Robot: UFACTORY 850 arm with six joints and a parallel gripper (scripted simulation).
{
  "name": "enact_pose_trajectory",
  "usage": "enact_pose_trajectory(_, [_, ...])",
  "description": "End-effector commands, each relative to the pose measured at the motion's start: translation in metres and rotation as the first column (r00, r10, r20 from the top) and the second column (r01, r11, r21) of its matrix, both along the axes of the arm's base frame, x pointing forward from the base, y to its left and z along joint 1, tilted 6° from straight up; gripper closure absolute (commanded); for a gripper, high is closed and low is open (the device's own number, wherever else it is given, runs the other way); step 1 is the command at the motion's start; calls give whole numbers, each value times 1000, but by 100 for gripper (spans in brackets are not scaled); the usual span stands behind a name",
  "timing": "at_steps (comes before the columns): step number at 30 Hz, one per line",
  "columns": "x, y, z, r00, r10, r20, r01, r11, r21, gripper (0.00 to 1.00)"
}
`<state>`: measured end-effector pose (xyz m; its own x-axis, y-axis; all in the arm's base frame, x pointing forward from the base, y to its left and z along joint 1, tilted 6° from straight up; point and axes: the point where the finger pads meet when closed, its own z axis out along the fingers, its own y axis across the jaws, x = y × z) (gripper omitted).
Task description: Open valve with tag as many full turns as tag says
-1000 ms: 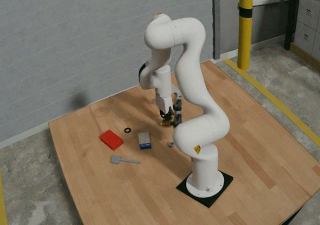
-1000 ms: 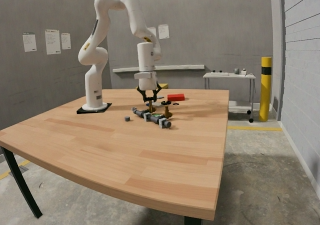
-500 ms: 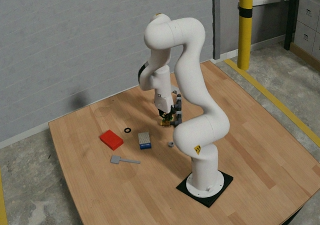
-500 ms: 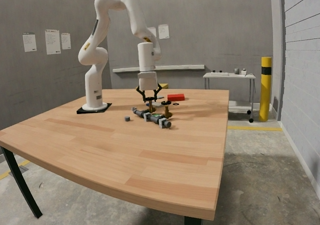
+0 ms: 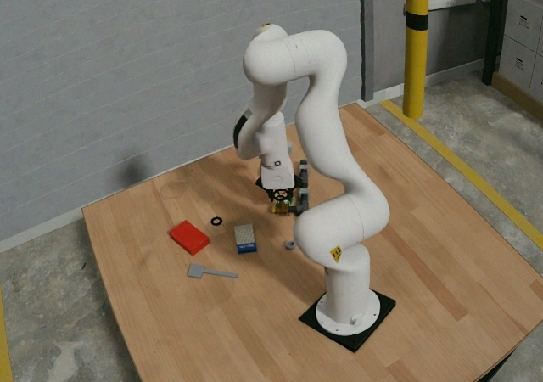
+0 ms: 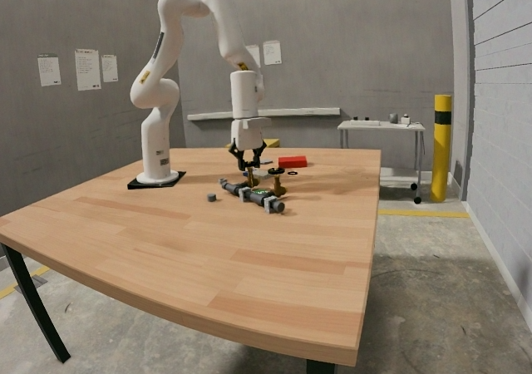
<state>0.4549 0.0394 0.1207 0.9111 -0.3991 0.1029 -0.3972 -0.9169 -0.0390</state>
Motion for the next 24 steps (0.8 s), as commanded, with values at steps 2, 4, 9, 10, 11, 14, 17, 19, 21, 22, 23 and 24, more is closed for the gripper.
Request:
enact_pose_trajectory(2, [1, 0, 1, 946, 325, 3, -325, 946, -1, 100])
enact_pose_trajectory(4, [1, 0, 1, 908, 420, 2, -420, 907, -18, 100])
enact_pose_trajectory(9, [1, 0, 1, 794, 608, -5, -608, 793, -44, 100])
enact_pose_trajectory(10, [1, 0, 1, 766, 642, -7, -642, 765, -52, 100])
enact_pose_trajectory(11, [1, 0, 1, 733, 680, -10, -679, 732, -59, 100])
enact_pose_trajectory(14, [1, 0, 1, 621, 784, -22, -783, 617, -79, 100])
enact_pose_trajectory(17, [1, 0, 1, 495, 868, -35, -866, 490, -95, 100])
enact_pose_trajectory(19, [1, 0, 1, 406, 913, -44, -911, 400, -103, 100])
enact_pose_trajectory(21, [1, 0, 1, 313, 948, -53, -946, 306, -108, 100])
enact_pose_trajectory(22, [1, 0, 1, 313, 948, -53, -946, 306, -108, 100])
enact_pose_trajectory(23, [1, 0, 1, 313, 948, -53, -946, 306, -108, 100])
enact_pose_trajectory(24, [1, 0, 1, 178, 983, -54, -980, 172, -99, 100])
